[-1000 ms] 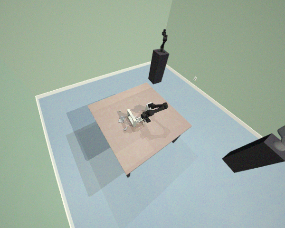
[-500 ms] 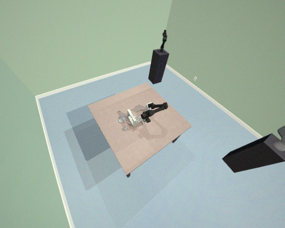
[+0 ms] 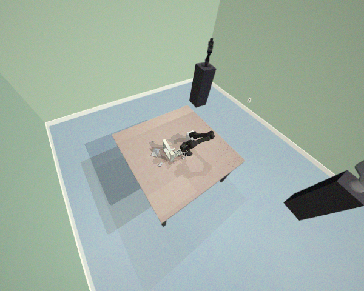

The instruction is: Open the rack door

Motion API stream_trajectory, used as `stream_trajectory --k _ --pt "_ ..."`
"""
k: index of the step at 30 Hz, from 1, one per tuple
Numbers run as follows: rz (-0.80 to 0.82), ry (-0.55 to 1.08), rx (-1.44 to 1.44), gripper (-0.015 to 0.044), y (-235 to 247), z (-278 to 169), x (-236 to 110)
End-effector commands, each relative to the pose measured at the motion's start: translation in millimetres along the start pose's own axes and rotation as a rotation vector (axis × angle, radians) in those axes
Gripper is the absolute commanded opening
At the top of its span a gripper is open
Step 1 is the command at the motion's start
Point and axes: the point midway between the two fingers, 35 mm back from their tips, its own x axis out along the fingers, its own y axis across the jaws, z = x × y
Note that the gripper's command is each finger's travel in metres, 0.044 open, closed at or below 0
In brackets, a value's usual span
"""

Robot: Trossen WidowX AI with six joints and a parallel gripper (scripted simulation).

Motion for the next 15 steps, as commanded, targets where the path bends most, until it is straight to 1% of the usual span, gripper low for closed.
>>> stream_trajectory --k 1,15 --pt "-0.005 -0.007 -0.004 0.0297 -0.3 2.1 -6.9" --pt "-0.008 -0.008 -0.003 0.0297 -0.7 2.7 -27.2"
